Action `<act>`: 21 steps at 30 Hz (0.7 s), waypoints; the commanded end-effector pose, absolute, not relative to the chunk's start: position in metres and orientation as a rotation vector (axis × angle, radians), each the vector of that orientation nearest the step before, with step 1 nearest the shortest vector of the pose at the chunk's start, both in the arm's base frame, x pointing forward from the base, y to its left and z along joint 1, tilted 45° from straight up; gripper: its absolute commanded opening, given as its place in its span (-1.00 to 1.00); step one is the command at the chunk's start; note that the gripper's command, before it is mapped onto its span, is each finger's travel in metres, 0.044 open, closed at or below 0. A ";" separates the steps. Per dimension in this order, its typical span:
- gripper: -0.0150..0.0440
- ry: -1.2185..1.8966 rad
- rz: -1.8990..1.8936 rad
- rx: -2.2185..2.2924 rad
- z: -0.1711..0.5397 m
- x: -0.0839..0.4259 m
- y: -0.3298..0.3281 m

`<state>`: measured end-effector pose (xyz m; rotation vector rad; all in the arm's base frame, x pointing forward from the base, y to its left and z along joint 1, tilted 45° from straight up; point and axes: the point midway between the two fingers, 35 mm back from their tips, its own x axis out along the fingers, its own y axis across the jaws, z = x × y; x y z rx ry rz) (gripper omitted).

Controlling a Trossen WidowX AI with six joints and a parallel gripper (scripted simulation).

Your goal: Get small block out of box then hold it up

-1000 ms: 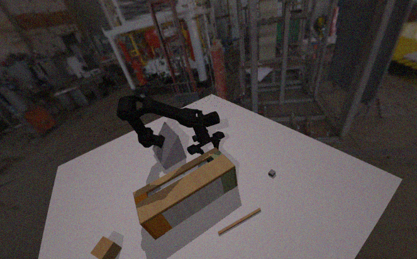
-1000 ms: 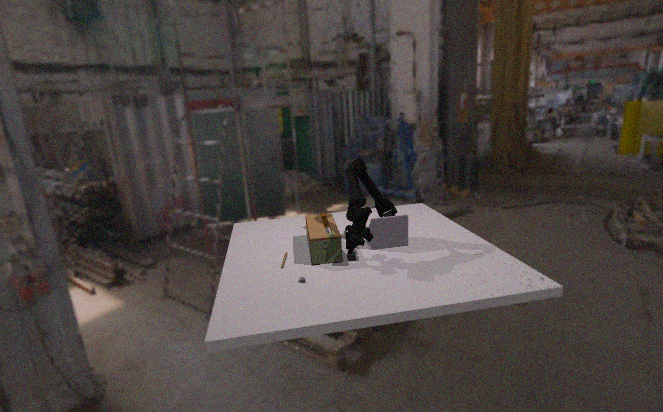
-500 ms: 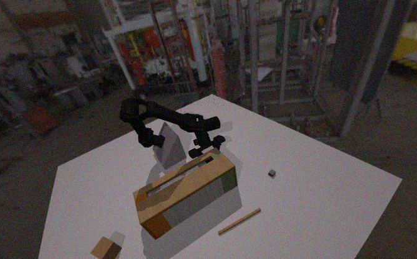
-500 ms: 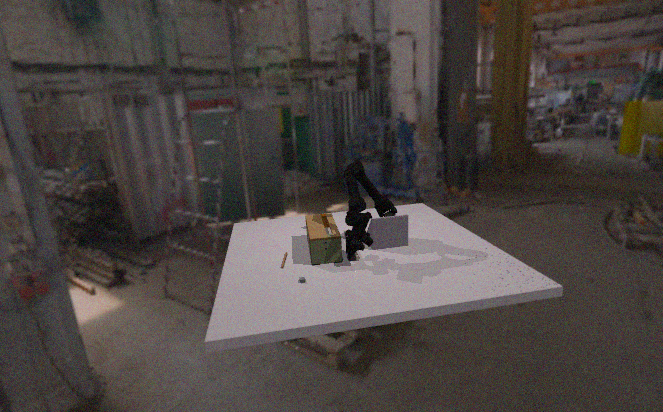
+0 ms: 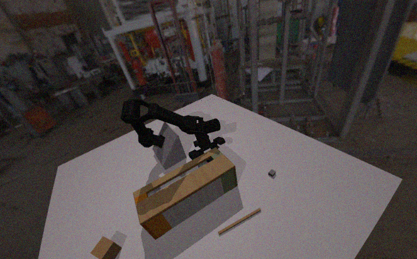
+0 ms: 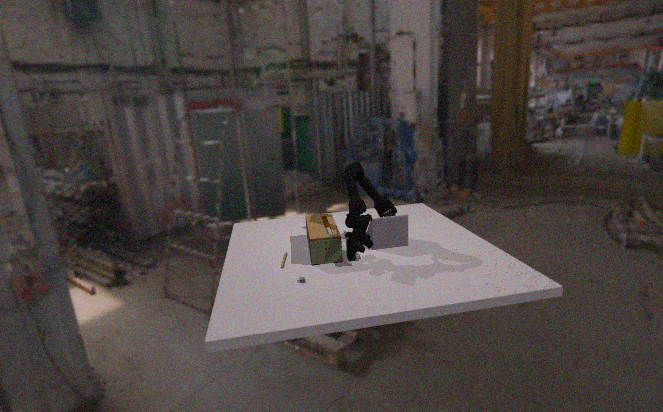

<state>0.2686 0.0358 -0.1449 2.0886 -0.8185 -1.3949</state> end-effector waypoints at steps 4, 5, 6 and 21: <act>-0.49 -0.815 -1.397 2.082 -0.136 0.270 0.044; -0.49 -0.815 -1.397 2.083 -0.133 0.271 0.049; -0.49 -0.814 -1.398 2.085 -0.129 0.272 0.053; -0.49 -0.723 -1.422 2.062 -0.088 0.275 0.088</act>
